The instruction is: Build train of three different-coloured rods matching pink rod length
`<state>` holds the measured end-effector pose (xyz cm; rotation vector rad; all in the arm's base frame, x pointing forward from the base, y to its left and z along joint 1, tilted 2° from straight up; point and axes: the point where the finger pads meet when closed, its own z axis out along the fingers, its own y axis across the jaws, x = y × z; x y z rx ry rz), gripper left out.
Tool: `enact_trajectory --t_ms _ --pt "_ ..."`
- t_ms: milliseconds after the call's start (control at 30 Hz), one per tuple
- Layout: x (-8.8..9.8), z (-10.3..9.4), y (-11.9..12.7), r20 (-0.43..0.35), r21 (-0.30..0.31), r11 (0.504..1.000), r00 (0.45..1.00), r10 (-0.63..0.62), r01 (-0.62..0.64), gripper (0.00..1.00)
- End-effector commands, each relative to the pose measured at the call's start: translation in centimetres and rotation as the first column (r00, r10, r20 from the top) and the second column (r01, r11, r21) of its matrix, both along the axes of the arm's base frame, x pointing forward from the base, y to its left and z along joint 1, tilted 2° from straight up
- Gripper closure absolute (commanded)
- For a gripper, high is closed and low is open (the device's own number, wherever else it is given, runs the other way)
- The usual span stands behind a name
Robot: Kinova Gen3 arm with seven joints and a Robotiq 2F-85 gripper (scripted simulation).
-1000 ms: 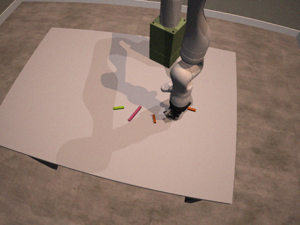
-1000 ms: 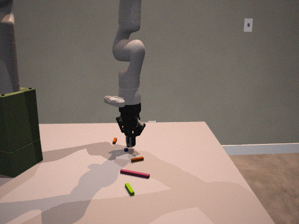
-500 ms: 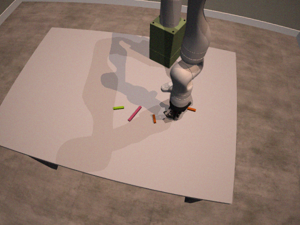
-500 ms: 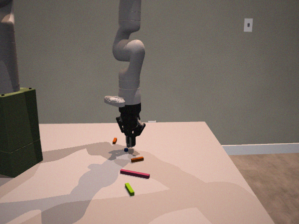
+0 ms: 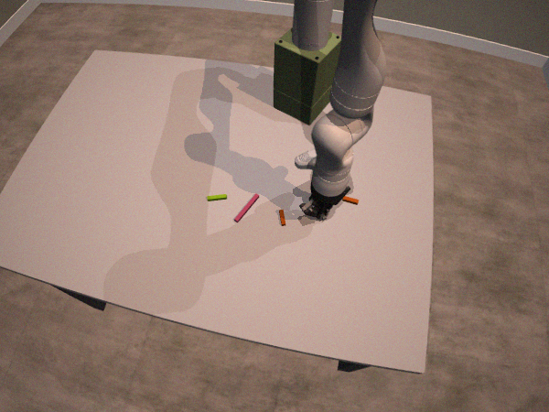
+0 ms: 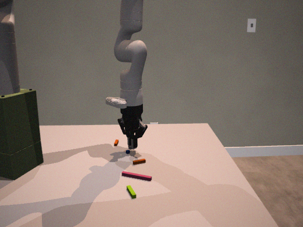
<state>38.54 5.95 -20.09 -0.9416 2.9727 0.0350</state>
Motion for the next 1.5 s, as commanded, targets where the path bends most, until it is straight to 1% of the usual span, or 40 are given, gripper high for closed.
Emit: enact_trajectory --t_ms 0,767,1167,1467 --pt "0.1 0.1 0.0 0.002 0.000 1.000 1.000 0.000 0.000 0.95" --pt "0.1 0.0 0.0 0.002 0.000 1.000 1.000 0.000 0.000 0.95" --pt "0.1 -0.9 0.0 0.002 0.000 1.000 1.000 0.000 0.000 0.95" --pt "0.1 -1.1 0.0 0.002 0.000 1.000 1.000 0.000 0.000 0.95"
